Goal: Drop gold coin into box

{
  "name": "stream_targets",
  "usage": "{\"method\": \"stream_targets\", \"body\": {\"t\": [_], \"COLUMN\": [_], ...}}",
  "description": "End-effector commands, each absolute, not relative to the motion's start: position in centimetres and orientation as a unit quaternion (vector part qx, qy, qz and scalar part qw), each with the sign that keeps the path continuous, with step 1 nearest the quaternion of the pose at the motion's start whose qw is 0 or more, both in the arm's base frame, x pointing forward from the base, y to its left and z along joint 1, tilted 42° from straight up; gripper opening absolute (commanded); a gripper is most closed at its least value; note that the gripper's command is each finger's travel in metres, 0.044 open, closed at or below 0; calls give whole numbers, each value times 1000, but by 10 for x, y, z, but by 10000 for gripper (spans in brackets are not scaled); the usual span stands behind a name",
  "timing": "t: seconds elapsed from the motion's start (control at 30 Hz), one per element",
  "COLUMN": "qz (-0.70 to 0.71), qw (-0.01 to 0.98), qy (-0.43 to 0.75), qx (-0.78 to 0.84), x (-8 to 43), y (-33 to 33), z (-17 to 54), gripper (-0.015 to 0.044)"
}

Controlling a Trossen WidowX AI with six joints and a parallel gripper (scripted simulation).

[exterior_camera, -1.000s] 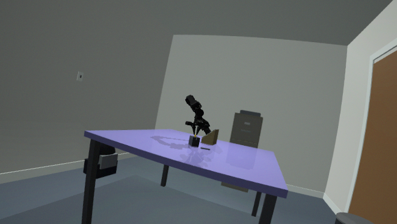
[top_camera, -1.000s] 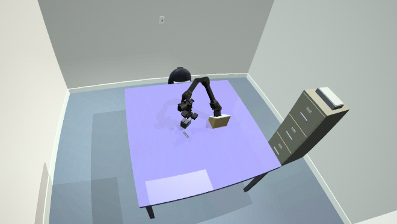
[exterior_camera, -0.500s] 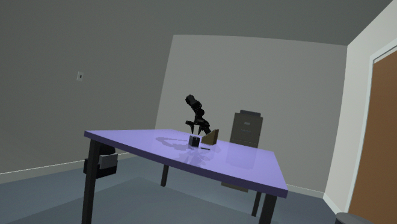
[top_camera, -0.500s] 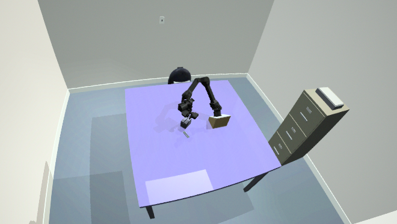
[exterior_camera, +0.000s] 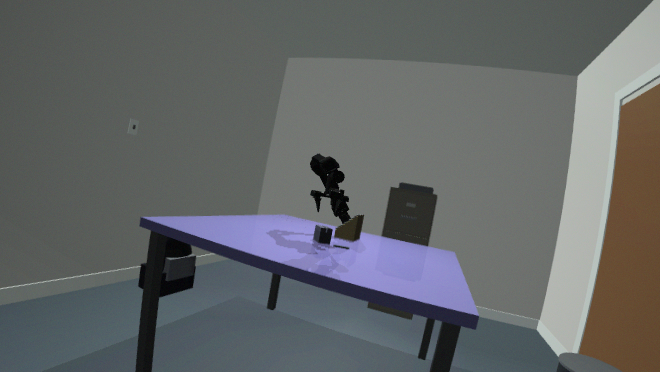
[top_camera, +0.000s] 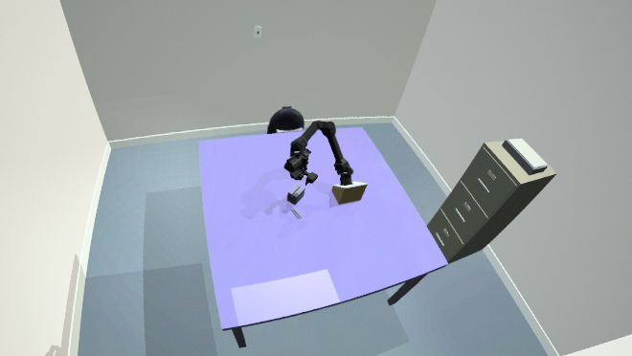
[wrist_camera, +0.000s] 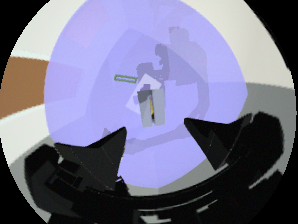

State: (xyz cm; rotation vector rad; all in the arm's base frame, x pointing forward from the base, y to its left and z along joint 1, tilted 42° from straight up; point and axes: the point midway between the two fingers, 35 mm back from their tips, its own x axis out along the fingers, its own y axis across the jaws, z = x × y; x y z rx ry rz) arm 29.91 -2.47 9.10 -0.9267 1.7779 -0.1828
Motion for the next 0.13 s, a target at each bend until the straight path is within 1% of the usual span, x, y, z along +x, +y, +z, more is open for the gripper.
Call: {"method": "stream_targets", "body": {"t": [0.0, 0.1], "qz": [-78, -78], "qw": [538, 538], "qy": [746, 746], "qx": [-385, -385], "x": [300, 300], "y": [-22, -22], "z": [95, 95], "gripper": [440, 440]}}
